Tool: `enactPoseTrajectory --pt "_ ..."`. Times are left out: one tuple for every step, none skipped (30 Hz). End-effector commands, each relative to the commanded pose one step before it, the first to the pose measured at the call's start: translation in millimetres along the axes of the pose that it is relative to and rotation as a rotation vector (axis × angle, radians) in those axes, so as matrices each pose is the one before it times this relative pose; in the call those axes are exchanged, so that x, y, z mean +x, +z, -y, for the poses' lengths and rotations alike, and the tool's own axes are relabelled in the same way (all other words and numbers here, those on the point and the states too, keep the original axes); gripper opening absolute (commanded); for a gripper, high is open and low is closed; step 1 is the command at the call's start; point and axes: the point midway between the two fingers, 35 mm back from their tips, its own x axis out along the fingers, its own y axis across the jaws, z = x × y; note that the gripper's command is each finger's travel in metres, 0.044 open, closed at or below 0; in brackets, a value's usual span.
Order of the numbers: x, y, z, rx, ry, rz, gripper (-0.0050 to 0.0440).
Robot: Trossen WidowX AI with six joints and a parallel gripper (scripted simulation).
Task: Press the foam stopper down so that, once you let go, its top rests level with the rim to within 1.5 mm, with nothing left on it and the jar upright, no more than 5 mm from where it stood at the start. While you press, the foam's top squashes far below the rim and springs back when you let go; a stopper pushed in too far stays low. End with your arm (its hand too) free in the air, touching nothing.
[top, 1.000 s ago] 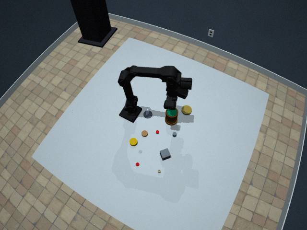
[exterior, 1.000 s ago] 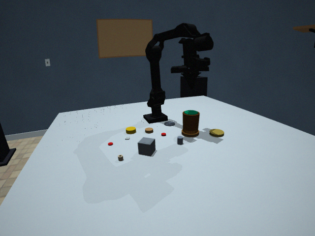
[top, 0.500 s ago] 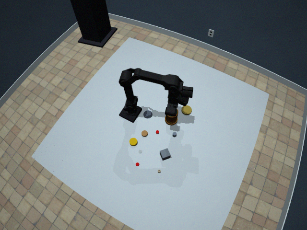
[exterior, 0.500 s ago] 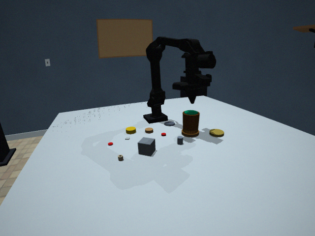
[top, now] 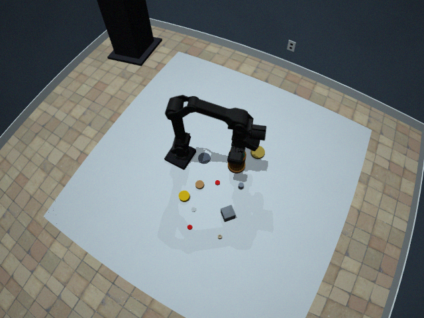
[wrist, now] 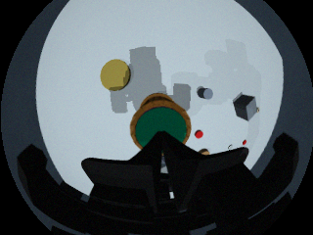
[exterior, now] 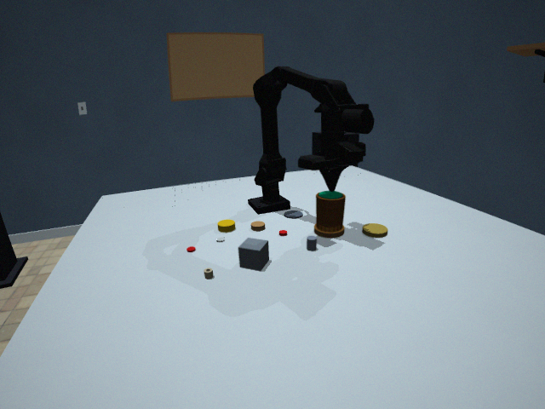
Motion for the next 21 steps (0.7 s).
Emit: enactPoseTrajectory --pt "8.06 -2.28 0.56 -0.00353 -0.00327 -0.01062 0.0" --pt "0.28 -0.01 0.0 0.0 0.0 0.0 0.0" --pt "0.0 0.0 0.0 0.0 0.0 0.0 0.0" --pt "0.0 0.0 0.0 0.0 0.0 0.0 0.0" --pt "0.0 0.0 0.0 0.0 0.0 0.0 0.0" --pt "0.0 0.0 0.0 0.0 0.0 0.0 0.0" --pt "0.0 0.0 0.0 0.0 0.0 0.0 0.0" --pt "0.0 0.0 0.0 0.0 0.0 0.0 0.0" --pt "0.0 0.0 0.0 0.0 0.0 0.0 0.0" --pt "0.0 0.0 0.0 0.0 0.0 0.0 0.0" --pt "0.0 0.0 0.0 0.0 0.0 0.0 0.0" --pt "0.0 0.0 0.0 0.0 0.0 0.0 0.0" --pt "0.0 0.0 0.0 0.0 0.0 0.0 0.0" --pt "0.0 0.0 0.0 0.0 0.0 0.0 0.0" --pt "0.0 0.0 0.0 0.0 0.0 0.0 0.0" --pt "0.07 -0.03 0.0 0.0 -0.00001 -0.00028 0.0" --pt "0.07 -0.04 0.0 0.0 -0.00001 -0.00014 0.0" --pt "0.07 -0.04 0.0 0.0 0.0 -0.00007 0.0" --pt "0.07 -0.04 0.0 0.0 0.0 -0.00004 0.0" --pt "0.0 0.0 0.0 0.0 0.0 0.0 0.0" --pt "0.0 0.0 0.0 0.0 0.0 0.0 0.0"
